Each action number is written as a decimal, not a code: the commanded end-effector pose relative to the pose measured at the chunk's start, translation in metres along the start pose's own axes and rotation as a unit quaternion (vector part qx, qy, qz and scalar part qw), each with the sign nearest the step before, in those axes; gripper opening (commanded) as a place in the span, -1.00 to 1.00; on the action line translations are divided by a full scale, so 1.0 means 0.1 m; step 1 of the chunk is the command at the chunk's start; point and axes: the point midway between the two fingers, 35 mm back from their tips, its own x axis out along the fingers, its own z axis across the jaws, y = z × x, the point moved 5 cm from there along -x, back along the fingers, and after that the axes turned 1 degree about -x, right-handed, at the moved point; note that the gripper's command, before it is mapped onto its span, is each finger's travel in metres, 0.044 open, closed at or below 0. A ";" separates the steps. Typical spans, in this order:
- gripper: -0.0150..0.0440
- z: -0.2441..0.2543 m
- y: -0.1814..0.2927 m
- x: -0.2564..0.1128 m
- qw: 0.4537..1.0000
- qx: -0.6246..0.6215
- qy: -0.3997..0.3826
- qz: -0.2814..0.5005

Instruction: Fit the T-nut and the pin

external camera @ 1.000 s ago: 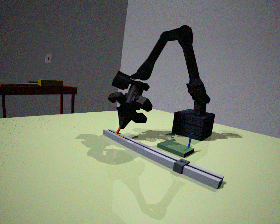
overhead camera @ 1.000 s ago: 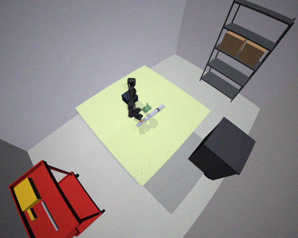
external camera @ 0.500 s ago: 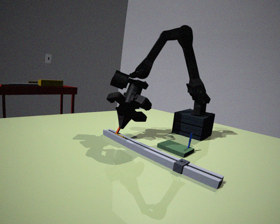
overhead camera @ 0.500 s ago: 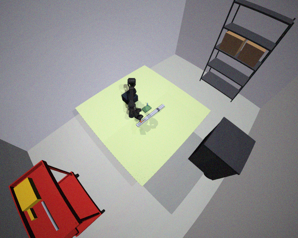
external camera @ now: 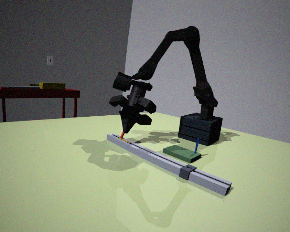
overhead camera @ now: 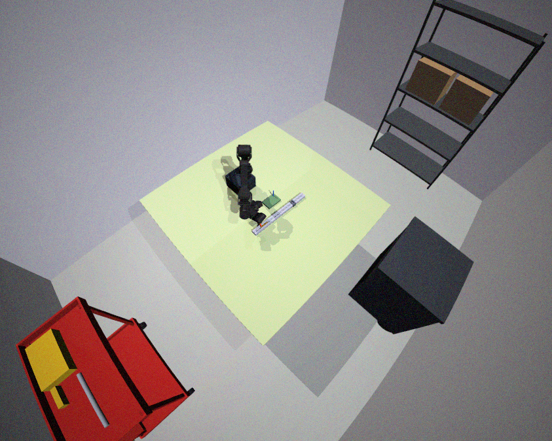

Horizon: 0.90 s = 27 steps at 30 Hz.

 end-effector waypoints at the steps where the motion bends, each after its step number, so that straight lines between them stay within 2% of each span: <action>1: -1.00 -0.04 0.02 -0.01 1.000 0.000 -0.003 0.003; 27: -1.00 -0.11 0.02 -0.01 0.999 0.007 -0.034 0.004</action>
